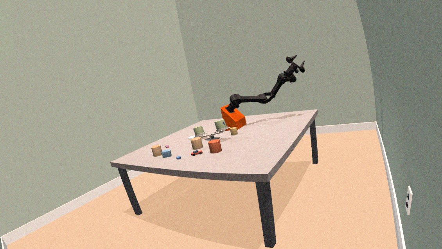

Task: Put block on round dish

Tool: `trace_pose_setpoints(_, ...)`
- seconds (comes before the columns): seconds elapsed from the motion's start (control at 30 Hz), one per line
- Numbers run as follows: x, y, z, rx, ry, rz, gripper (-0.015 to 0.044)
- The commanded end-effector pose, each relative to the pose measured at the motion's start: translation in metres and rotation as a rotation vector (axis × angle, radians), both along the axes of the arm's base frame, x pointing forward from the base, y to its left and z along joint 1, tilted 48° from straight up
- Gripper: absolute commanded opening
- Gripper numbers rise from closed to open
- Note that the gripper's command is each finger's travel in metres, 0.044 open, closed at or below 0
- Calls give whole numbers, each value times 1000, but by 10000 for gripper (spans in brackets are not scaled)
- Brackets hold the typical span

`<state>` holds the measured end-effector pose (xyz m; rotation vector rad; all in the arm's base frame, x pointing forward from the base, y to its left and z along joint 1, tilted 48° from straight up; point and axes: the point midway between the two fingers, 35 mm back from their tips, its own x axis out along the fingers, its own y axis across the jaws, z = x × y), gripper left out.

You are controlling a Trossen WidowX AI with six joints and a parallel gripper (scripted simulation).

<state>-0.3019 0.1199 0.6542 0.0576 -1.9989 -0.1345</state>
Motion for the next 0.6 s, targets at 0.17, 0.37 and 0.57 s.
trace_pose_setpoints(0.17, 47, -14, 18, 40, 137, -60, 440)
trace_pose_setpoints(0.37, 111, -37, 33, 87, 323, -133, 440)
trace_pose_setpoints(0.57, 176, -63, 39, 128, 513, -195, 440)
